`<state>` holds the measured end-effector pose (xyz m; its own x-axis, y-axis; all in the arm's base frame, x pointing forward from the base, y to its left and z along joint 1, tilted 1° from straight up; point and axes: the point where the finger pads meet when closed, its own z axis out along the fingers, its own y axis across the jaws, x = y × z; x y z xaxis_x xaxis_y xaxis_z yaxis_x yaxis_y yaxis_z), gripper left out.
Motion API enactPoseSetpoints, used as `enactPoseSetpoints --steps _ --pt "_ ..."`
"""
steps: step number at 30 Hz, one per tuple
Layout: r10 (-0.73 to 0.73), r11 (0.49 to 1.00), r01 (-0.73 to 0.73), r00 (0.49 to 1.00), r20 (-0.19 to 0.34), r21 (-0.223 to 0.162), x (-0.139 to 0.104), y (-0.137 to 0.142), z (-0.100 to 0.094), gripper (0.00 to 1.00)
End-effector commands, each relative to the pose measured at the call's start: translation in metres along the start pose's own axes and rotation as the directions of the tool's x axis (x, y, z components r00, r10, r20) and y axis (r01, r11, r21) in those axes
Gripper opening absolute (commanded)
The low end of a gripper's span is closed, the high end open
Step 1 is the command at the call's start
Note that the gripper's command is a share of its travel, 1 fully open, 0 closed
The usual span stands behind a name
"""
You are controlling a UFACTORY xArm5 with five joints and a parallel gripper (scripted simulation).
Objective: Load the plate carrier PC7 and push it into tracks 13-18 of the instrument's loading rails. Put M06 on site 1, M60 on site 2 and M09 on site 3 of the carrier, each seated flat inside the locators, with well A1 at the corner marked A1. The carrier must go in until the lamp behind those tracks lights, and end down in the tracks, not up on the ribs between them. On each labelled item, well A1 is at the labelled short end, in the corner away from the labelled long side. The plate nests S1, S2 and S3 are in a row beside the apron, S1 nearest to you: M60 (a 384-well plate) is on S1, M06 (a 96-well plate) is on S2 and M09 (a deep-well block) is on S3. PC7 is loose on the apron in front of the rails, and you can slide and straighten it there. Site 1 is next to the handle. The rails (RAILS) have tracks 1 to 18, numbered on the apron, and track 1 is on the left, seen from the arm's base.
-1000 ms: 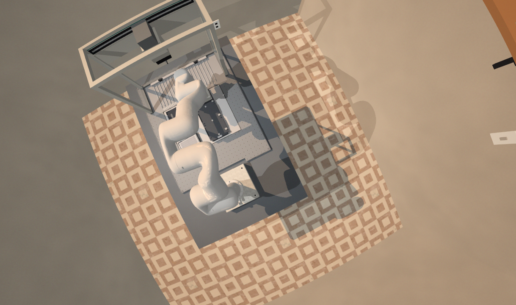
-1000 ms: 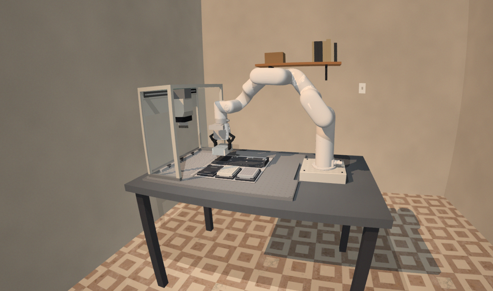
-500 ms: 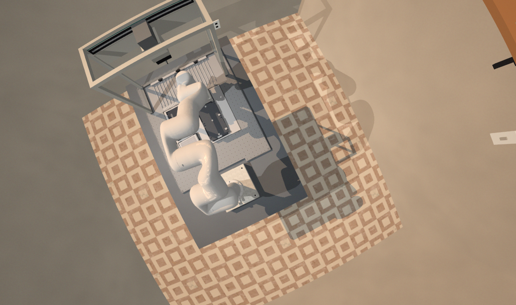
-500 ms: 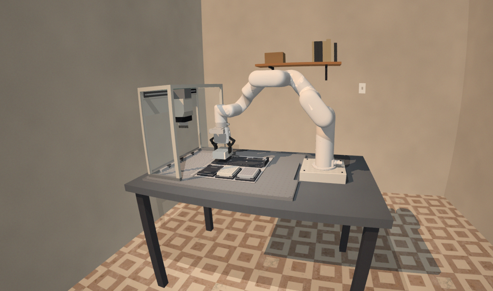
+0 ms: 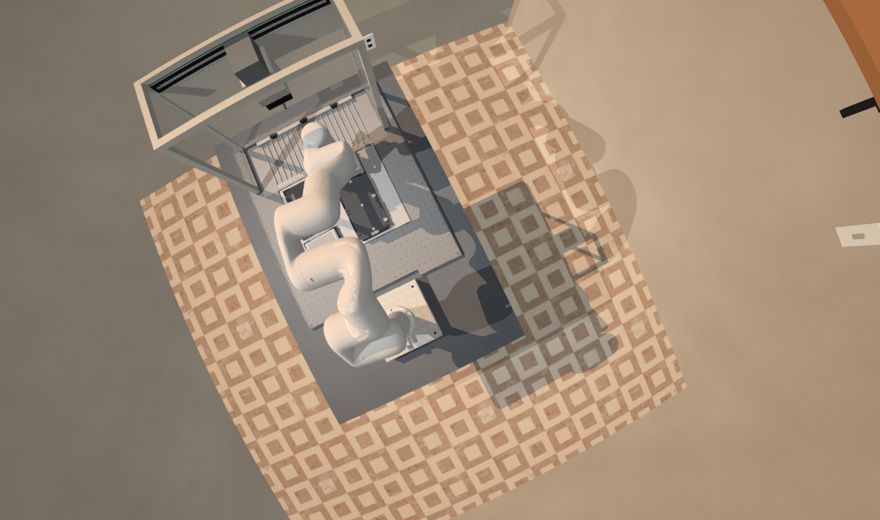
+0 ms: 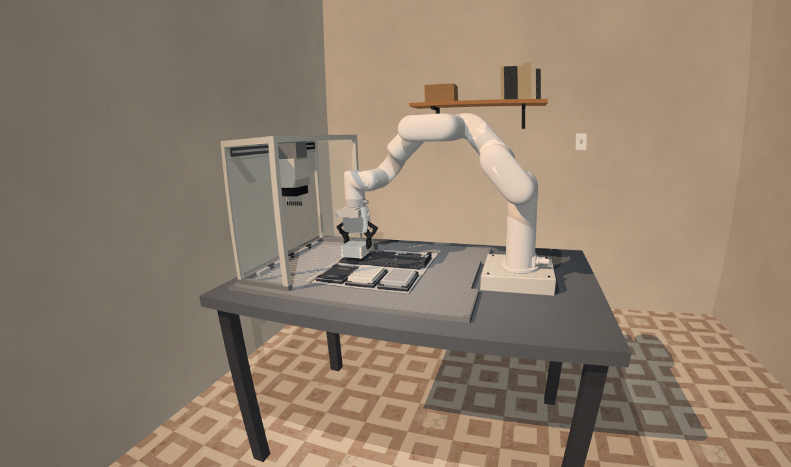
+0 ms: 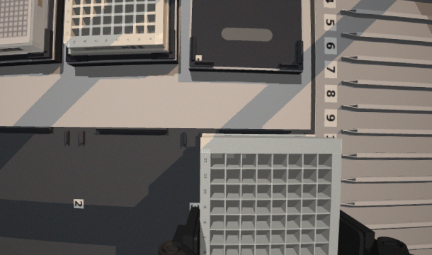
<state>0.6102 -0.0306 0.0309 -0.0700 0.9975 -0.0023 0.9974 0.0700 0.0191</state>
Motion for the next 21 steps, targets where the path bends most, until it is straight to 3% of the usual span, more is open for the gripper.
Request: enactPoseSetpoints --steps 1,21 --pt "0.000 1.000 0.000 1.000 -0.003 -0.005 -0.0002 0.0014 -0.0019 0.00" --pt "0.000 1.000 0.000 1.000 -0.003 -0.005 -0.0001 0.0014 0.0055 0.00"
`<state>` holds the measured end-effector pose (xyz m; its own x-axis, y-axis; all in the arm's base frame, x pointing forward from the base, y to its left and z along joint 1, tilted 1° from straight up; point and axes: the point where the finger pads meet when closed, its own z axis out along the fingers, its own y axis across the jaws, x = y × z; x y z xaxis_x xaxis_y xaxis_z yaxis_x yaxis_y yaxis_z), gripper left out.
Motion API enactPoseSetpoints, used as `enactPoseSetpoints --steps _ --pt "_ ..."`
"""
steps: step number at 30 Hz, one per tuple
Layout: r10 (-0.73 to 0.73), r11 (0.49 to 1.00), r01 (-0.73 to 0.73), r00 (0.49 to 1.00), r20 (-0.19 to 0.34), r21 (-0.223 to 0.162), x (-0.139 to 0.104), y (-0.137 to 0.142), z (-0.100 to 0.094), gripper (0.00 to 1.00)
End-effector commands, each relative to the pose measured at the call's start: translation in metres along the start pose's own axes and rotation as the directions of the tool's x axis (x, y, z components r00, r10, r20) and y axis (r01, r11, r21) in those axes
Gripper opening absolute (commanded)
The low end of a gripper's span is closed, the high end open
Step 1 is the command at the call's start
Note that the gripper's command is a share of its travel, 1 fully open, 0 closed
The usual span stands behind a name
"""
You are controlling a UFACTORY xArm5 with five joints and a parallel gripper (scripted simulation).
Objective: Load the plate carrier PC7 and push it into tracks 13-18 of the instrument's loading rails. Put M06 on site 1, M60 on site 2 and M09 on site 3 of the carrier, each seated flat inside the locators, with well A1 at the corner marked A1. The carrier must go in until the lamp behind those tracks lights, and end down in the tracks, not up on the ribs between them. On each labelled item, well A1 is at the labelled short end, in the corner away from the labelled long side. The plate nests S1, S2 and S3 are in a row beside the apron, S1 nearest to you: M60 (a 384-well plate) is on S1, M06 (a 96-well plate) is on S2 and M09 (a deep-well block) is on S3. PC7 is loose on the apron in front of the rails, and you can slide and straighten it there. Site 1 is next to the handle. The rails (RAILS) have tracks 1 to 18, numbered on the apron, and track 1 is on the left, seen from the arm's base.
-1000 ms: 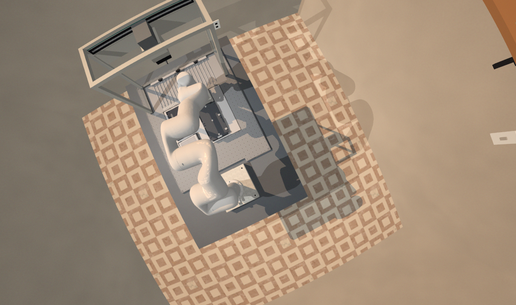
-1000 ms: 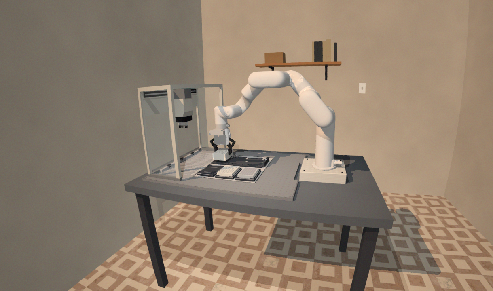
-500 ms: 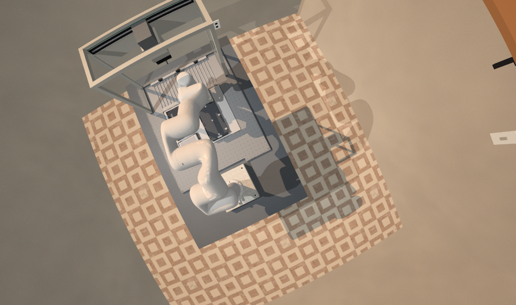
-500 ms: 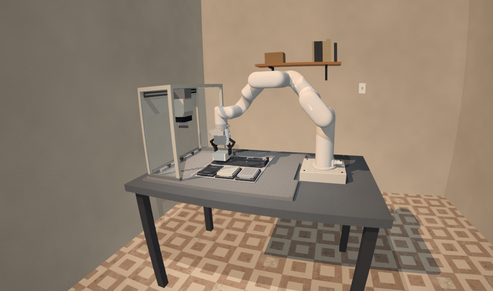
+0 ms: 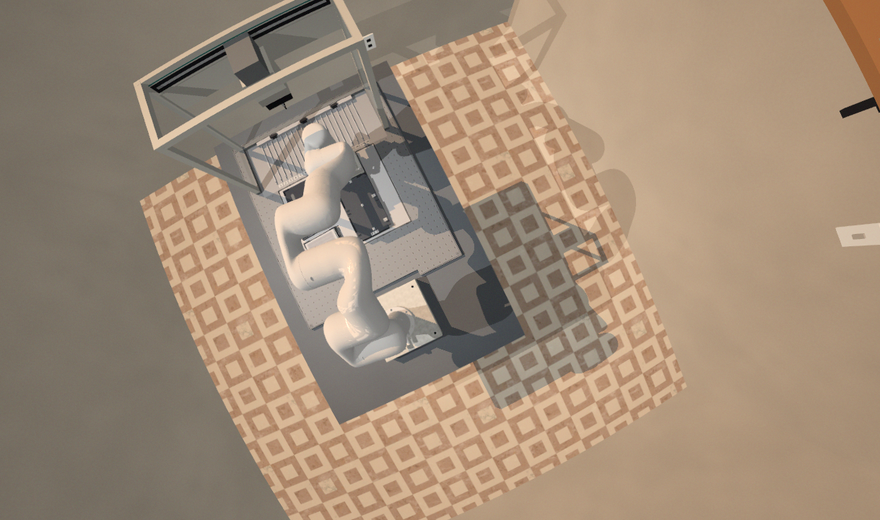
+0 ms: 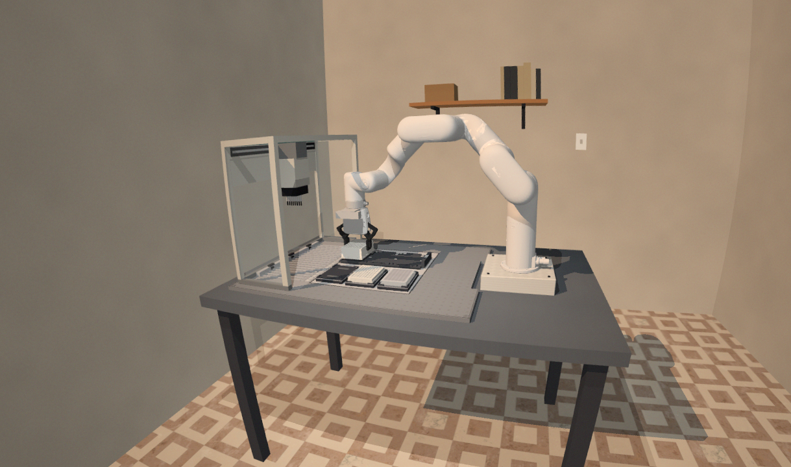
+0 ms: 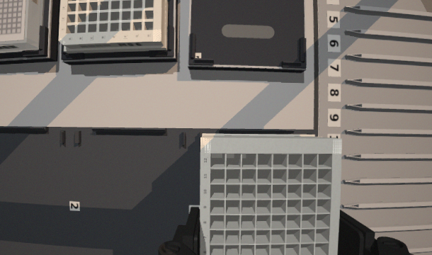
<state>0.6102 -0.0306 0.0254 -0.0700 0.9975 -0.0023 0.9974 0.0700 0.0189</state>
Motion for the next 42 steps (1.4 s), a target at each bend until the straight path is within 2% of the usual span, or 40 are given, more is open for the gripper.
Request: enactPoseSetpoints --steps 1,29,30,42 --pt "0.000 1.000 0.000 1.000 -0.003 -0.005 -0.0002 0.0015 0.0006 0.00" --pt "0.000 1.000 0.000 1.000 -0.003 -0.005 -0.0002 0.0015 0.0061 0.00" --pt "0.000 1.000 0.000 1.000 -0.003 -0.005 -0.0002 0.0015 0.0065 1.00" --pt "0.000 1.000 0.000 1.000 -0.003 -0.005 -0.0002 0.0015 0.0065 1.00"
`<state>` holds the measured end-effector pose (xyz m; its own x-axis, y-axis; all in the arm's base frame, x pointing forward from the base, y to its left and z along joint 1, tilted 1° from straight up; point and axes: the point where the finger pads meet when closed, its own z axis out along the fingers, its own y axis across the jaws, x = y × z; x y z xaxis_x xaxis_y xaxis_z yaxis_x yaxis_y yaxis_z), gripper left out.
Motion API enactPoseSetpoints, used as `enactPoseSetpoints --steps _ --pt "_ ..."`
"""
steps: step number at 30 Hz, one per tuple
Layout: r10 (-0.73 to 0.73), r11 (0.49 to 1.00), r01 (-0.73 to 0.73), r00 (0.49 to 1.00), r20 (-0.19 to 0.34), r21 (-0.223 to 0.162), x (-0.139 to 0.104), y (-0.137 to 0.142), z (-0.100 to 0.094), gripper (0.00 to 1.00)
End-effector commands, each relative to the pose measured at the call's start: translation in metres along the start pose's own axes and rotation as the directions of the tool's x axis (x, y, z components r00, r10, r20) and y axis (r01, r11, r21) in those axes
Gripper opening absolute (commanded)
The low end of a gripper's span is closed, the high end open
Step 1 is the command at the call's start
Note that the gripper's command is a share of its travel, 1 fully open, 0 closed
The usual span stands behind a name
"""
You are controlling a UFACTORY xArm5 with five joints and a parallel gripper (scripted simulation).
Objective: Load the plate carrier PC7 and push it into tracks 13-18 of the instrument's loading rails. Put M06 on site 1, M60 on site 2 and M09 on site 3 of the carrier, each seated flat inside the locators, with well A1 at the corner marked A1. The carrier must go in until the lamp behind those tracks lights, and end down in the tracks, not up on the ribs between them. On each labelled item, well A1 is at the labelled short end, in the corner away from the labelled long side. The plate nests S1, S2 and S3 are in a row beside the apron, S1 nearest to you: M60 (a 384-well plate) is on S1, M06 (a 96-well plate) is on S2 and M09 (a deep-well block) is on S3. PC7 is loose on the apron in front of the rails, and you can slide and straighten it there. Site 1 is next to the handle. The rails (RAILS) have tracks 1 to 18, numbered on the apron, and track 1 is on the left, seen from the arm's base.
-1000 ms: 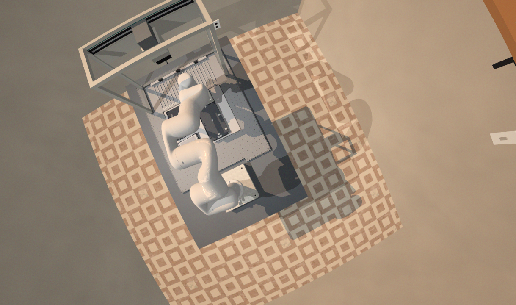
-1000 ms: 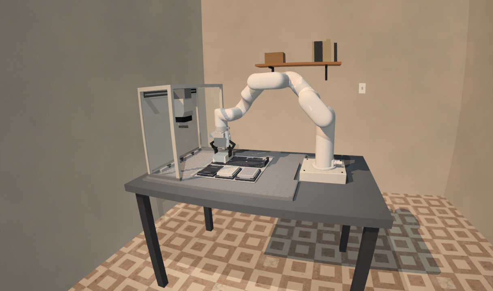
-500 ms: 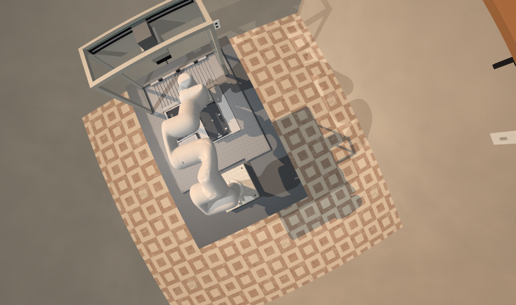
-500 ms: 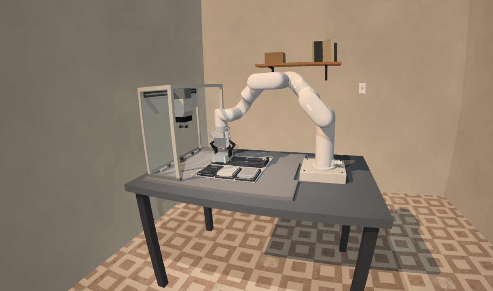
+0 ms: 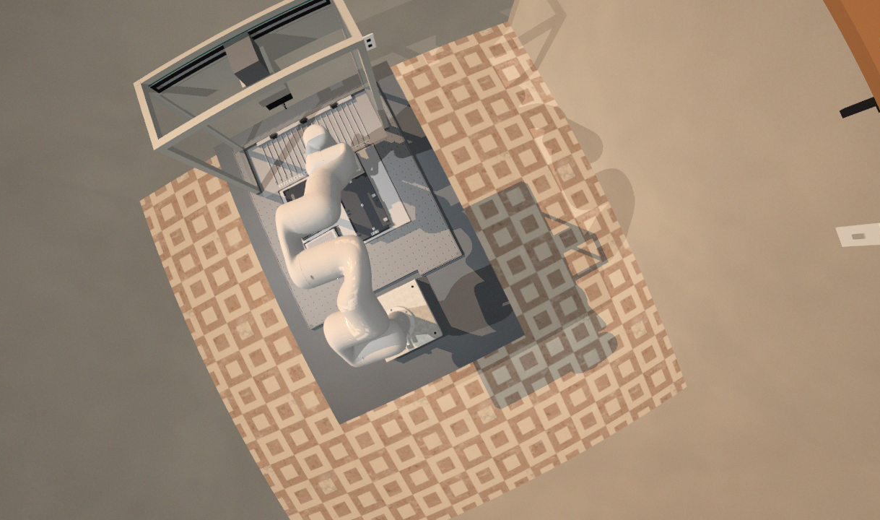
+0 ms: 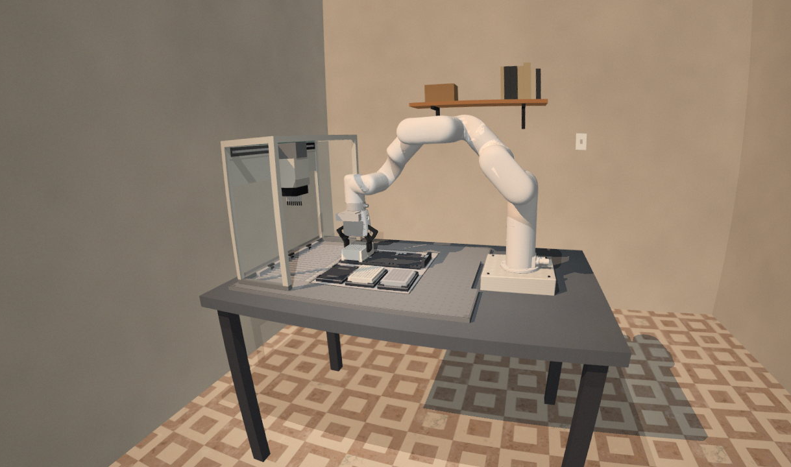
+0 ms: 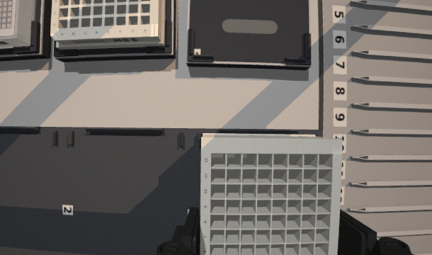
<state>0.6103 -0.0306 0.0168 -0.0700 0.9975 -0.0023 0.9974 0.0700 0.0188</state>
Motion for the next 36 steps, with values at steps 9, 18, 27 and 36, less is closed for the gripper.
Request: enactPoseSetpoints --steps 9,18,27,36 --pt "0.000 1.000 0.000 1.000 -0.003 -0.005 0.000 0.002 -0.002 1.00" --pt "0.000 1.000 0.000 1.000 -0.003 -0.005 0.000 0.002 -0.002 1.00" --pt "0.000 1.000 0.000 1.000 -0.003 -0.005 0.000 0.002 -0.010 1.00" --pt "0.000 1.000 0.000 1.000 -0.003 -0.005 0.000 0.001 -0.025 1.00"
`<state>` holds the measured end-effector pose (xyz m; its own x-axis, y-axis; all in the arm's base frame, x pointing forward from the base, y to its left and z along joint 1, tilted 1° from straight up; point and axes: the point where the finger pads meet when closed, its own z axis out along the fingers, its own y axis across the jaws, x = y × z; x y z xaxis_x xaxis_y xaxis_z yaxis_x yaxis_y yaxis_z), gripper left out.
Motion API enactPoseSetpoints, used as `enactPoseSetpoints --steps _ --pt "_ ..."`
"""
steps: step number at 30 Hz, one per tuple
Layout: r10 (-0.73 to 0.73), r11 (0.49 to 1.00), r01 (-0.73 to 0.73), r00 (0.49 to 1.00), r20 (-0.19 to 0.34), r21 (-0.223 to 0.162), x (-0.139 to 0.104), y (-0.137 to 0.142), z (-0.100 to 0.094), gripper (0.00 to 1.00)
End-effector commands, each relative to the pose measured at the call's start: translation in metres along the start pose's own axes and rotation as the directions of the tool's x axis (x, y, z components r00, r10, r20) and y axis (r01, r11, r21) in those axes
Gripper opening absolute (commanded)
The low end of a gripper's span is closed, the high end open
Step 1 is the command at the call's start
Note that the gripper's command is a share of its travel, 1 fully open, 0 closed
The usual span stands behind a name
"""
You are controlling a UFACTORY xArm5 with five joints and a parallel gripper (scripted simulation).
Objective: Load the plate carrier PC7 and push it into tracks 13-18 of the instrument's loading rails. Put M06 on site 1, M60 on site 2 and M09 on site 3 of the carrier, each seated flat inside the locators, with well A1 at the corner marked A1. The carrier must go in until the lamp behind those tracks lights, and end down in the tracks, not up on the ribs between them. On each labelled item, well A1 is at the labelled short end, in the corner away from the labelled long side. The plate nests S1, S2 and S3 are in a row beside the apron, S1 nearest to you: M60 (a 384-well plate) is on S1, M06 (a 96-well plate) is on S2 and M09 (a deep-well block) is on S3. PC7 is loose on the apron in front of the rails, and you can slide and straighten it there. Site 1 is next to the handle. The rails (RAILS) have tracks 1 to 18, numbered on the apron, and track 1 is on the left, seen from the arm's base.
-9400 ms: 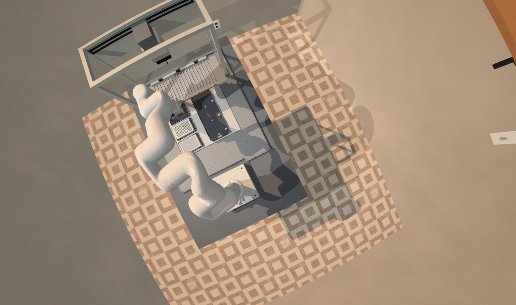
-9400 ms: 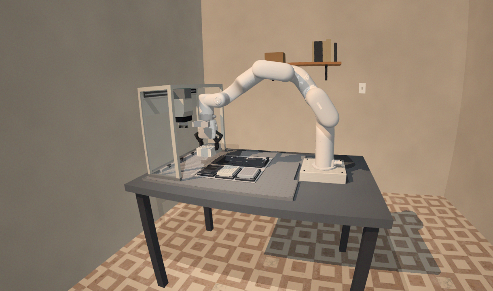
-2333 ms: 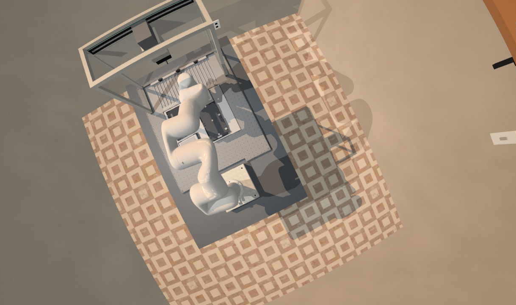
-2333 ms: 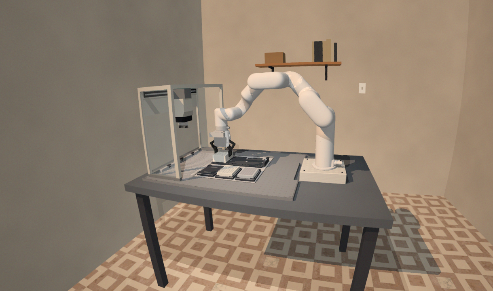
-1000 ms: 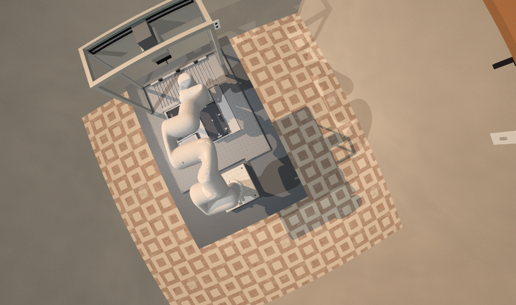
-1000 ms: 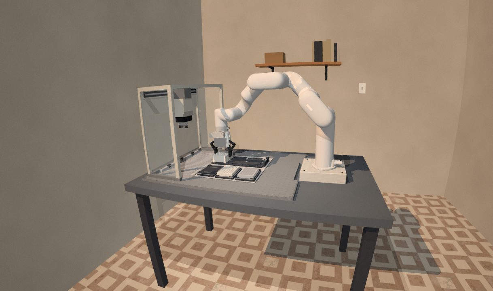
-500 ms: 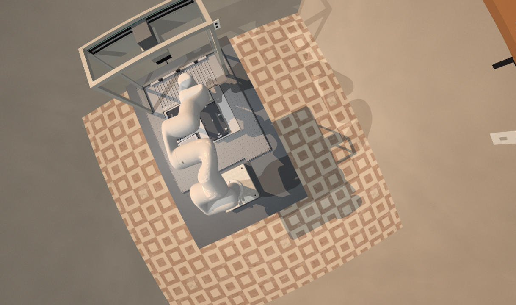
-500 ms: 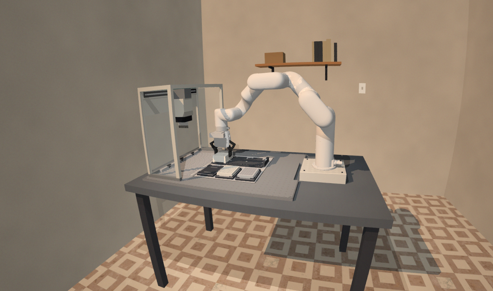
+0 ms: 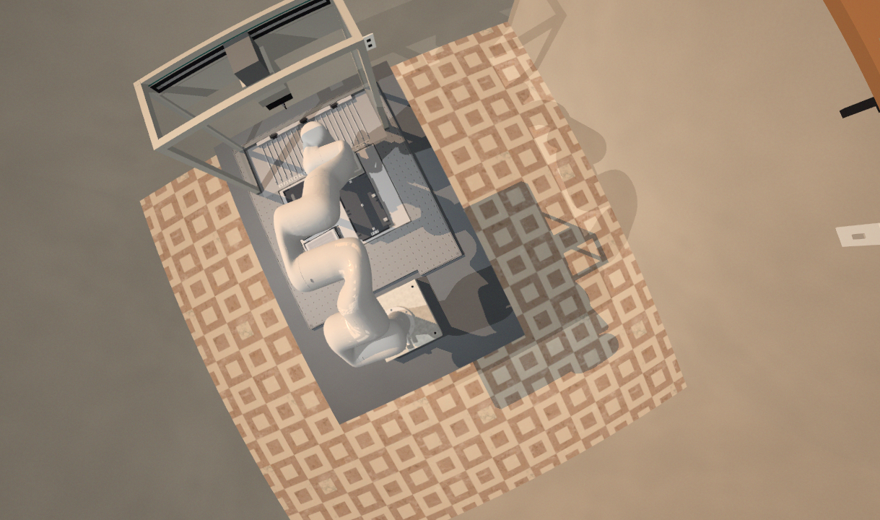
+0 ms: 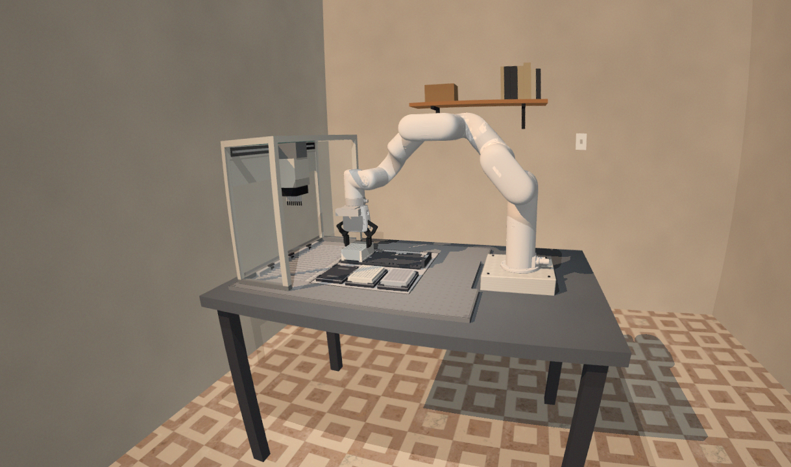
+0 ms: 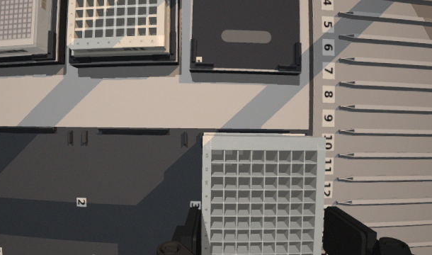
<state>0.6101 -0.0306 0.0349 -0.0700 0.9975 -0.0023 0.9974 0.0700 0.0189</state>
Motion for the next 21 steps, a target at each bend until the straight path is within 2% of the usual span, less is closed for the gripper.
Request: enactPoseSetpoints --steps 1,21 --pt "0.000 1.000 0.000 1.000 -0.003 -0.005 0.000 0.001 -0.007 1.00" --pt "0.000 1.000 0.000 1.000 -0.003 -0.005 0.000 0.001 -0.036 1.00"
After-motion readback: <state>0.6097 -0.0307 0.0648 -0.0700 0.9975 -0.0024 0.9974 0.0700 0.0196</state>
